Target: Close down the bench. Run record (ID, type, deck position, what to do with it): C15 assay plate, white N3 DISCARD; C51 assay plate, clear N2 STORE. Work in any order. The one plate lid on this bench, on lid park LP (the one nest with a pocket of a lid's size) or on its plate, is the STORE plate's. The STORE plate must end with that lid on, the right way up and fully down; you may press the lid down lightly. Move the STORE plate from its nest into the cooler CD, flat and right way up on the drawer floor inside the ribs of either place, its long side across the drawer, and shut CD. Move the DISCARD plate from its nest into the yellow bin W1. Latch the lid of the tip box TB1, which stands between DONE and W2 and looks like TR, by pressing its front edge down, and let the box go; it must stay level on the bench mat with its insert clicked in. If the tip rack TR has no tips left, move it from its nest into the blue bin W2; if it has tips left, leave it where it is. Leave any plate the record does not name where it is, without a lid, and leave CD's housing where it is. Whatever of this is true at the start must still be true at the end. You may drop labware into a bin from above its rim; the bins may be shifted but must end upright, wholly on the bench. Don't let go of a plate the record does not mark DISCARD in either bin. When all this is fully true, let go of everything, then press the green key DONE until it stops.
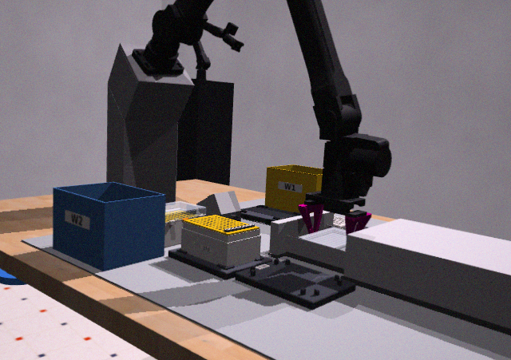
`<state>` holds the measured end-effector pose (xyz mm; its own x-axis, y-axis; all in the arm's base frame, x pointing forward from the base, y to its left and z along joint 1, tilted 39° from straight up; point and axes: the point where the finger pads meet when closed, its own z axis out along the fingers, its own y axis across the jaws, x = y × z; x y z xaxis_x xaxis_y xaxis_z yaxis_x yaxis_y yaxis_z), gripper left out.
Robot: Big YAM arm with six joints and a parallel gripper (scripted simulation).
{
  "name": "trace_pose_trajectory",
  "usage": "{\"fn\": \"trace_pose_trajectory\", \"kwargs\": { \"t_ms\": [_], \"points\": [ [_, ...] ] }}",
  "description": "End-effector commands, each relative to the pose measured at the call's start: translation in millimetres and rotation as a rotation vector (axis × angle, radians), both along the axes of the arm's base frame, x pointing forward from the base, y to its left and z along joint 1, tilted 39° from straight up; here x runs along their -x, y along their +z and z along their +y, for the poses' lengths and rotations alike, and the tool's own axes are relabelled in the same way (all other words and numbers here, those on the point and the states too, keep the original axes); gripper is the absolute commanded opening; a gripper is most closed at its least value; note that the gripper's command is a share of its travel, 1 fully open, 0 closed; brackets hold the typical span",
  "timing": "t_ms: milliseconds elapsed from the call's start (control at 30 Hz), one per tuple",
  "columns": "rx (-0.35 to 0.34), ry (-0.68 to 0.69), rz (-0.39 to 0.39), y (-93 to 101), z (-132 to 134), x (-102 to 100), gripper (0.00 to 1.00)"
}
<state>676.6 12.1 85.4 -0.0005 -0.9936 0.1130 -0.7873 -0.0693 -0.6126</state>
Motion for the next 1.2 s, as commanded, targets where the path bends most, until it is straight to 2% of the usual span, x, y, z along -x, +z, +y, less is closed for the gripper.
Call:
{"fn": "trace_pose_trajectory", "kwargs": {
  "t_ms": [0, 467, 933, 1167],
  "points": [
    [0.001, 0.008, -0.089, 46.6, -2, -17, 0.00],
    [0.001, 0.008, -0.089, 45.9, -2, -16, 0.00],
    [0.002, 0.009, -0.058, 29.2, -2, -3, 0.00],
    [0.002, 0.009, -0.058, 28.7, -1, -3, 0.00]
  ]
}}
